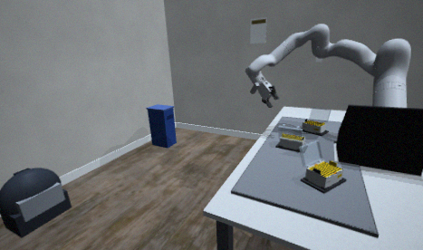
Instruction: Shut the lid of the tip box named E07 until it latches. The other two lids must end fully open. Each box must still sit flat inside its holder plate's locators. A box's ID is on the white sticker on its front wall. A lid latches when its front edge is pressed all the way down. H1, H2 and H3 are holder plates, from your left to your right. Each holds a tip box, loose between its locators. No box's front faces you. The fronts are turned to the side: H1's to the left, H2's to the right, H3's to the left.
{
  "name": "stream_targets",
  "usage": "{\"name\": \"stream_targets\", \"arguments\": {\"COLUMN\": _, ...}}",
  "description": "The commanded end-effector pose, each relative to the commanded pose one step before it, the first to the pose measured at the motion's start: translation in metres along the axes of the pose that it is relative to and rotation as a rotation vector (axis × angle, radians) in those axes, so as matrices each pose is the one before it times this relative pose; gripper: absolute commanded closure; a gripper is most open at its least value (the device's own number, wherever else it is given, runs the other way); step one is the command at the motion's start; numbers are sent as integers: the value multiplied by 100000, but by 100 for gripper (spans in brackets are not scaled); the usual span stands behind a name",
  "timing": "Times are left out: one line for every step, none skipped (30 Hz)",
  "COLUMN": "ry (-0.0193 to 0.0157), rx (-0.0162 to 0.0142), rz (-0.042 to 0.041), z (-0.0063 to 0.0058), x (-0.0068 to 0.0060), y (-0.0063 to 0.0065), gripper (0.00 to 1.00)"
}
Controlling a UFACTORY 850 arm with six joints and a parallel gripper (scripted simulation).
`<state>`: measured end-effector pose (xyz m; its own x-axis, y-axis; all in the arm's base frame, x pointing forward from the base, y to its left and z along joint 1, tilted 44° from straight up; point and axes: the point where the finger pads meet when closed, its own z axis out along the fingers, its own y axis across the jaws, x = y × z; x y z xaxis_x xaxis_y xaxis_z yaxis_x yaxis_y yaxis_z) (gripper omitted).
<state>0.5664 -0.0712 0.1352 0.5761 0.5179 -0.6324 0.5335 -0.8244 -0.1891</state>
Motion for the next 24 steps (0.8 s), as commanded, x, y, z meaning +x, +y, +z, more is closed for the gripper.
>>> {"name": "stream_targets", "arguments": {"ry": -1984, "rx": -2724, "rz": 2658, "z": 154, "x": 1071, "y": -955, "gripper": 0}}
{"name": "stream_targets", "arguments": {"ry": 0, "rx": 1, "rz": 0, "z": 72, "x": 356, "y": -344, "gripper": 0}}
{"name": "stream_targets", "arguments": {"ry": 1, "rx": 0, "rz": 0, "z": 74, "x": 354, "y": -345, "gripper": 0}}
{"name": "stream_targets", "arguments": {"ry": 0, "rx": 0, "rz": 0, "z": 37, "x": 176, "y": -171, "gripper": 0}}
{"name": "stream_targets", "arguments": {"ry": -1350, "rx": -2219, "rz": 2087, "z": 90, "x": 339, "y": -357, "gripper": 0}}
{"name": "stream_targets", "arguments": {"ry": -1184, "rx": -1948, "rz": 1832, "z": 78, "x": 332, "y": -366, "gripper": 0}}
{"name": "stream_targets", "arguments": {"ry": 1, "rx": 0, "rz": 0, "z": 65, "x": 327, "y": -373, "gripper": 0}}
{"name": "stream_targets", "arguments": {"ry": 0, "rx": 0, "rz": 0, "z": 65, "x": 328, "y": -372, "gripper": 0}}
{"name": "stream_targets", "arguments": {"ry": 0, "rx": 0, "rz": 0, "z": 65, "x": 328, "y": -372, "gripper": 0}}
{"name": "stream_targets", "arguments": {"ry": 0, "rx": 0, "rz": 0, "z": 29, "x": 149, "y": -168, "gripper": 0}}
{"name": "stream_targets", "arguments": {"ry": 0, "rx": 0, "rz": 0, "z": -1, "x": 1, "y": 1, "gripper": 0}}
{"name": "stream_targets", "arguments": {"ry": -1139, "rx": -2342, "rz": 2079, "z": 80, "x": 312, "y": -383, "gripper": 0}}
{"name": "stream_targets", "arguments": {"ry": -1009, "rx": -2076, "rz": 1843, "z": 68, "x": 304, "y": -391, "gripper": 0}}
{"name": "stream_targets", "arguments": {"ry": 1, "rx": 0, "rz": 0, "z": 56, "x": 299, "y": -397, "gripper": 0}}
{"name": "stream_targets", "arguments": {"ry": 0, "rx": 0, "rz": 0, "z": 56, "x": 299, "y": -397, "gripper": 0}}
{"name": "stream_targets", "arguments": {"ry": 0, "rx": 0, "rz": 0, "z": 55, "x": 299, "y": -397, "gripper": 0}}
{"name": "stream_targets", "arguments": {"ry": 0, "rx": 0, "rz": 0, "z": 0, "x": 0, "y": 0, "gripper": 0}}
{"name": "stream_targets", "arguments": {"ry": 0, "rx": 0, "rz": 0, "z": 0, "x": 0, "y": 0, "gripper": 0}}
{"name": "stream_targets", "arguments": {"ry": -919, "rx": -2443, "rz": 2071, "z": 68, "x": 287, "y": -405, "gripper": 0}}
{"name": "stream_targets", "arguments": {"ry": -822, "rx": -2187, "rz": 1854, "z": 58, "x": 276, "y": -414, "gripper": 0}}
{"name": "stream_targets", "arguments": {"ry": 1, "rx": 0, "rz": 0, "z": 46, "x": 269, "y": -419, "gripper": 0}}
{"name": "stream_targets", "arguments": {"ry": 1, "rx": 0, "rz": 0, "z": 45, "x": 269, "y": -419, "gripper": 0}}
{"name": "stream_targets", "arguments": {"ry": 0, "rx": 0, "rz": 0, "z": 45, "x": 270, "y": -419, "gripper": 0}}
{"name": "stream_targets", "arguments": {"ry": 0, "rx": 0, "rz": 0, "z": 34, "x": 207, "y": -321, "gripper": 0}}
